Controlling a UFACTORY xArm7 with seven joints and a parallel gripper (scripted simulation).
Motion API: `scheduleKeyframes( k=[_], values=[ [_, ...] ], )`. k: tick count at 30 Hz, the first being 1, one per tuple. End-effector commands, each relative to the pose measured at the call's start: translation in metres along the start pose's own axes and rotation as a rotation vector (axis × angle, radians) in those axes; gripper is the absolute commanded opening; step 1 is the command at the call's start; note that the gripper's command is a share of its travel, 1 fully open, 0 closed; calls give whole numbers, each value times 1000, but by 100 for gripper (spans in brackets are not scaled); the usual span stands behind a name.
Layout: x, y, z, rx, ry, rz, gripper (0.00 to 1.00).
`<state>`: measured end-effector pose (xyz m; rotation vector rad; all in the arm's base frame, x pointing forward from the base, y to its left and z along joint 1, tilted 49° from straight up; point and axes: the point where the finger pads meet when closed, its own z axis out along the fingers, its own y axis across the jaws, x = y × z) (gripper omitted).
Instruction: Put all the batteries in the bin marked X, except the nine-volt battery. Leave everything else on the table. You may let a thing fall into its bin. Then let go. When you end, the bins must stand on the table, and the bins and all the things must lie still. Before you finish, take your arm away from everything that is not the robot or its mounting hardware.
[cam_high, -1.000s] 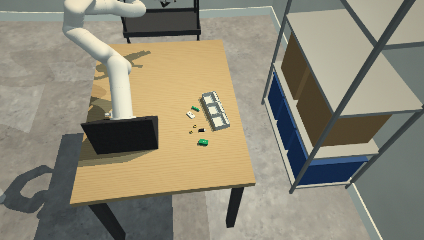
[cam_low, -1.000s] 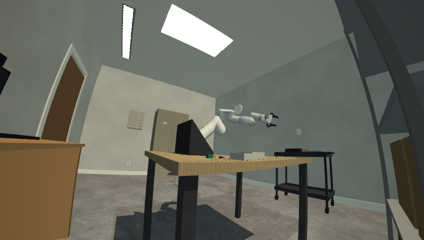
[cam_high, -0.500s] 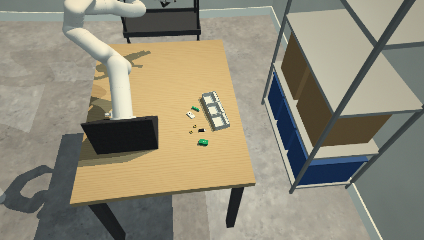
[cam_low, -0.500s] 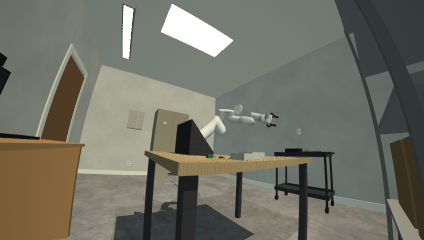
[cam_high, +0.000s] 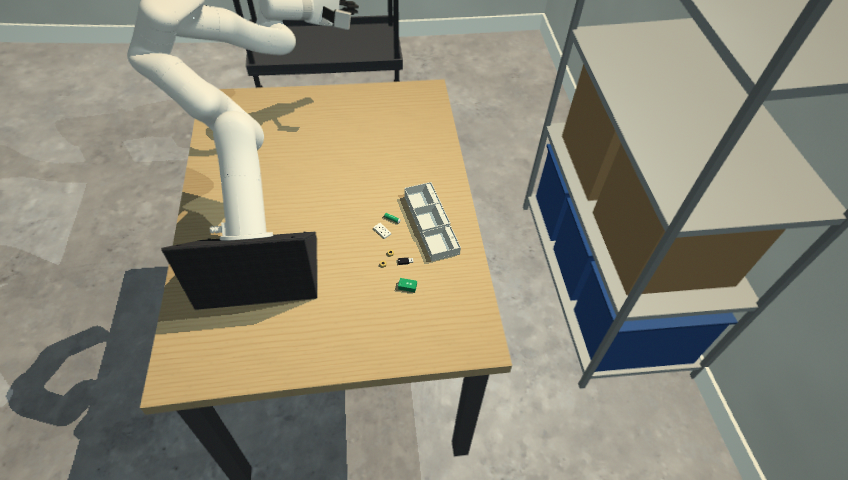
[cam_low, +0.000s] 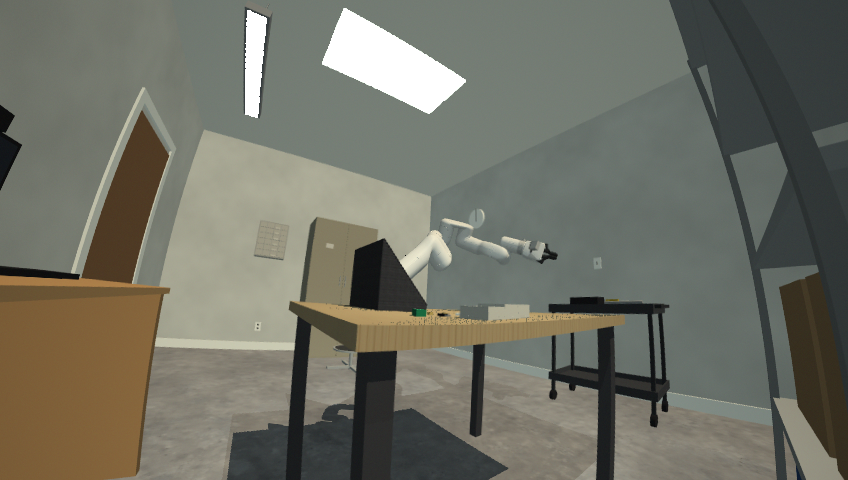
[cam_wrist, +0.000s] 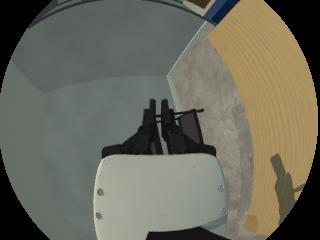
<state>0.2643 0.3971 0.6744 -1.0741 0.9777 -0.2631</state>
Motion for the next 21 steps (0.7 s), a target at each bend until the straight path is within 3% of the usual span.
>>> scheduleKeyframes(
  k=[1,6,10,11,13,21],
  values=[
    [-7,41,17,15,-5,2,7],
    [-10,62,24,15,-5,2,7],
    [-10,62,24,15,-5,2,7],
    [-3,64,21,-20,-29,-25,7],
    [10,56,29,-33,40,-55,7],
    [26,48,38,-60,61,-92,7]
  ],
)
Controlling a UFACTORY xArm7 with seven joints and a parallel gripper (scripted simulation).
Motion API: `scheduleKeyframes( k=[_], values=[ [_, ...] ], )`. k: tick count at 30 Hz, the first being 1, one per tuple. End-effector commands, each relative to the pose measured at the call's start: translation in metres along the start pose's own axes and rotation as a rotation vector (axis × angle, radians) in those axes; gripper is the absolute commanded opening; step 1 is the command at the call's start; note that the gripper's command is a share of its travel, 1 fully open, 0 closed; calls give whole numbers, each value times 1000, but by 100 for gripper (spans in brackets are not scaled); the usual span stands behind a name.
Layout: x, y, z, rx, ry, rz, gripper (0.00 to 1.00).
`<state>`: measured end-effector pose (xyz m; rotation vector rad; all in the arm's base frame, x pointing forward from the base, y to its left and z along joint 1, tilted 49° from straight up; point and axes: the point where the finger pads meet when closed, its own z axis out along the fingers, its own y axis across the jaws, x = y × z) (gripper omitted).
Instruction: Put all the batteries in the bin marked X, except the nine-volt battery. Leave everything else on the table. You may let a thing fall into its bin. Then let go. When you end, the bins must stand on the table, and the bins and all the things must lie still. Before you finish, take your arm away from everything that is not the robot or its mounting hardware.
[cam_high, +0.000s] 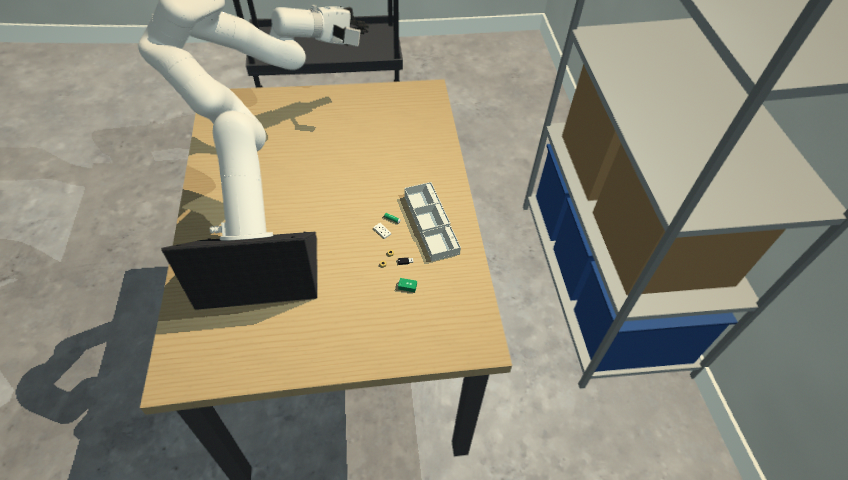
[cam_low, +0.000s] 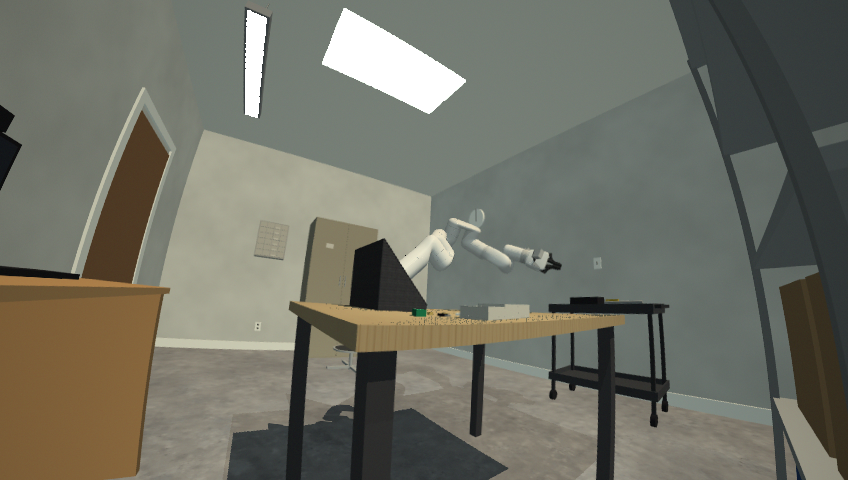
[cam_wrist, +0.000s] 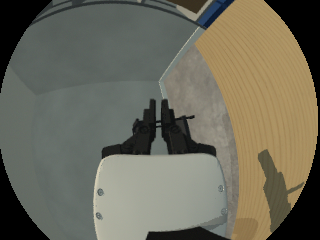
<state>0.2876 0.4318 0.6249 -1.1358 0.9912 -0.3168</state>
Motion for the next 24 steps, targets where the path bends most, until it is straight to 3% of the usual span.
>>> scheduleKeyframes(
  k=[1,6,8,10,13,15,21,24],
  values=[
    [15,-4,9,-39,33,-55,7],
    [28,-6,15,-39,33,-55,7],
    [43,-7,22,-85,63,-113,7],
    [57,-8,28,-85,63,-113,7],
    [57,-8,28,-85,63,-113,7],
    [72,-8,34,-133,88,-169,7],
    [86,-9,39,-133,88,-169,7],
    [110,-8,47,-184,109,-223,7]
  ],
)
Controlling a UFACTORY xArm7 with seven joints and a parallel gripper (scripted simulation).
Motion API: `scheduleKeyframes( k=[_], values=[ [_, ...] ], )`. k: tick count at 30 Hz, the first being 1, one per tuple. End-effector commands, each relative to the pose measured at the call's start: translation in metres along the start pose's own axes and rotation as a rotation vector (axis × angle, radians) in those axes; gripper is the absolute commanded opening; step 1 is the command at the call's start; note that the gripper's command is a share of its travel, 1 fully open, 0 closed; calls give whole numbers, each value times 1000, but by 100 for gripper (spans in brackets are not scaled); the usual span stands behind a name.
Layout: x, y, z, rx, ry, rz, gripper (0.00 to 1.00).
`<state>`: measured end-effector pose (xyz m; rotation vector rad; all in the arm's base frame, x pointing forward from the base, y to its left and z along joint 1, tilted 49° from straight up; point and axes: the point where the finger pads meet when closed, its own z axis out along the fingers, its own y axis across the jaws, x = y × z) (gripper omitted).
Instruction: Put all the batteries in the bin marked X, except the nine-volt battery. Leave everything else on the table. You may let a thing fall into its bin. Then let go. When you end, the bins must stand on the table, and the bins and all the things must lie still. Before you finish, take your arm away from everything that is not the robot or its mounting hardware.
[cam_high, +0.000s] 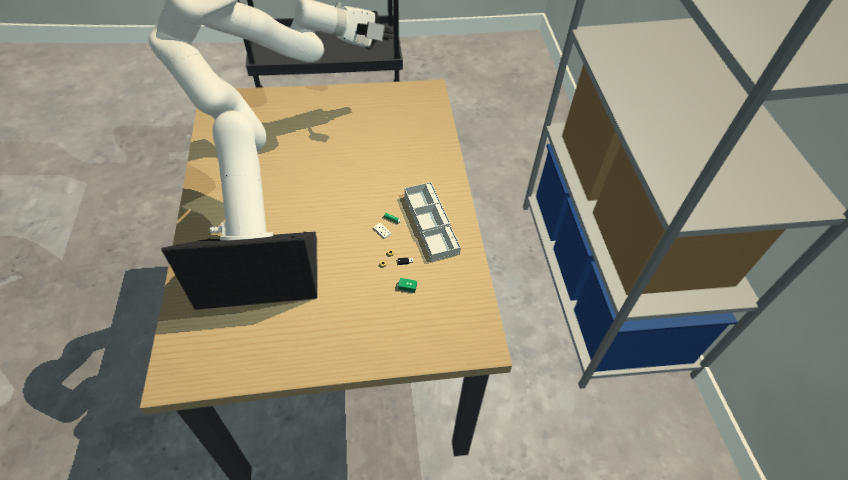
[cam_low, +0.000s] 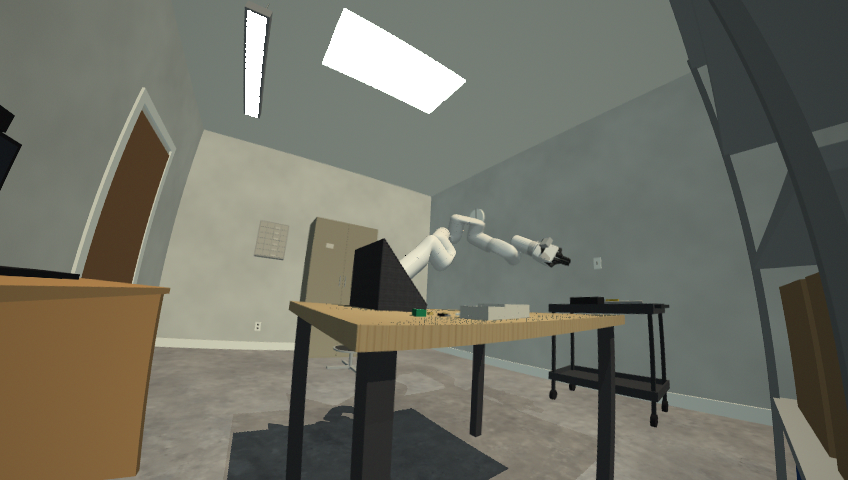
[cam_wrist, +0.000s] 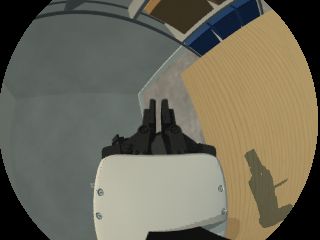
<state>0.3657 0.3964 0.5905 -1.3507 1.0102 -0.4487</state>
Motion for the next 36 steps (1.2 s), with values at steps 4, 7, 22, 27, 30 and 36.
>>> scheduleKeyframes(
  k=[4,7,22,27,30,36],
  values=[
    [31,1,14,-41,16,-49,7],
    [54,6,23,-93,31,-103,7],
    [119,23,43,-201,47,-206,7],
    [119,23,43,-201,47,-206,7],
    [142,31,48,-256,47,-255,7],
    [163,40,52,-310,42,-302,7]
  ],
)
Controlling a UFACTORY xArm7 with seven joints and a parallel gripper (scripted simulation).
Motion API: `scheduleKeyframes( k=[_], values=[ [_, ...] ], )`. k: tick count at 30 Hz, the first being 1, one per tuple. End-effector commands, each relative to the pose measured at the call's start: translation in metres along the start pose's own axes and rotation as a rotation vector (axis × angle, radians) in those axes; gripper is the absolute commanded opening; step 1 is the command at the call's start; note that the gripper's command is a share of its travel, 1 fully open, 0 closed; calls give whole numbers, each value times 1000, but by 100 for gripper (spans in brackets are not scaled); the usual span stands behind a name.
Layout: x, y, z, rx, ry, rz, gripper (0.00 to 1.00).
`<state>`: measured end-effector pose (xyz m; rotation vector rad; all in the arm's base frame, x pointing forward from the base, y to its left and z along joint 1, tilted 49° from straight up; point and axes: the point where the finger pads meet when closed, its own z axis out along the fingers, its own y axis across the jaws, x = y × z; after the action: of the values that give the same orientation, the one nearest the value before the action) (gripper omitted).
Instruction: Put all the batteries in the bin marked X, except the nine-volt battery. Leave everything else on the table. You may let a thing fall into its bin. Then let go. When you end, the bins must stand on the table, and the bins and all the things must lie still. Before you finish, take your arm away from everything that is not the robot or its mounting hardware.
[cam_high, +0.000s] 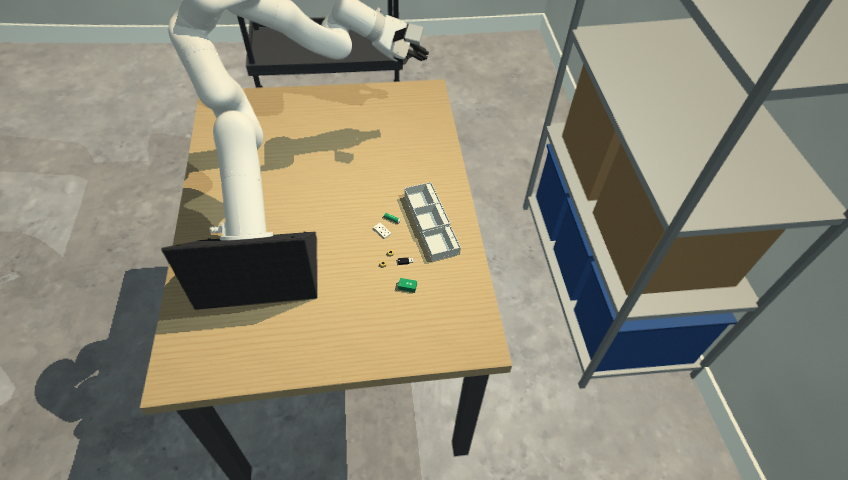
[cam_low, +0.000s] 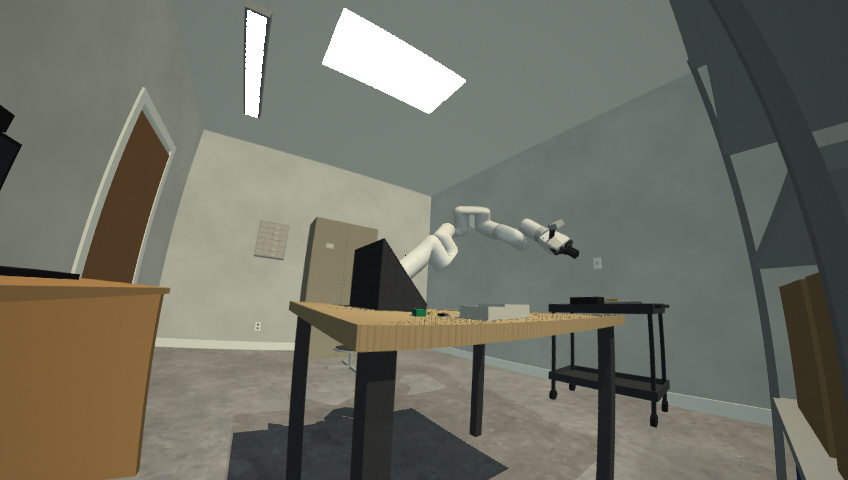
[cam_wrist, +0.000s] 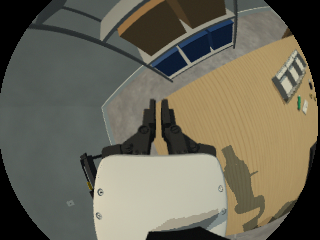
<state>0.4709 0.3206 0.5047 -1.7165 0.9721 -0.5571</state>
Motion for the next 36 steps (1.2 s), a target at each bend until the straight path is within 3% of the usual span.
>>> scheduleKeyframes(
  k=[1,5,6,9,14,16,21,23,29,31,36],
  values=[
    [24,12,9,-48,-12,-56,7],
    [30,16,11,-48,-12,-56,7],
    [36,21,13,-84,-19,-89,7],
    [42,25,15,-100,-22,-103,7],
    [54,34,19,-100,-22,-103,7],
    [66,44,23,-151,-38,-150,7],
    [77,53,27,-151,-38,-150,7],
    [89,64,29,-199,-59,-194,7],
    [100,74,32,-199,-59,-194,7],
    [111,86,34,-246,-85,-237,7],
    [121,95,36,-246,-85,-237,7]
  ],
)
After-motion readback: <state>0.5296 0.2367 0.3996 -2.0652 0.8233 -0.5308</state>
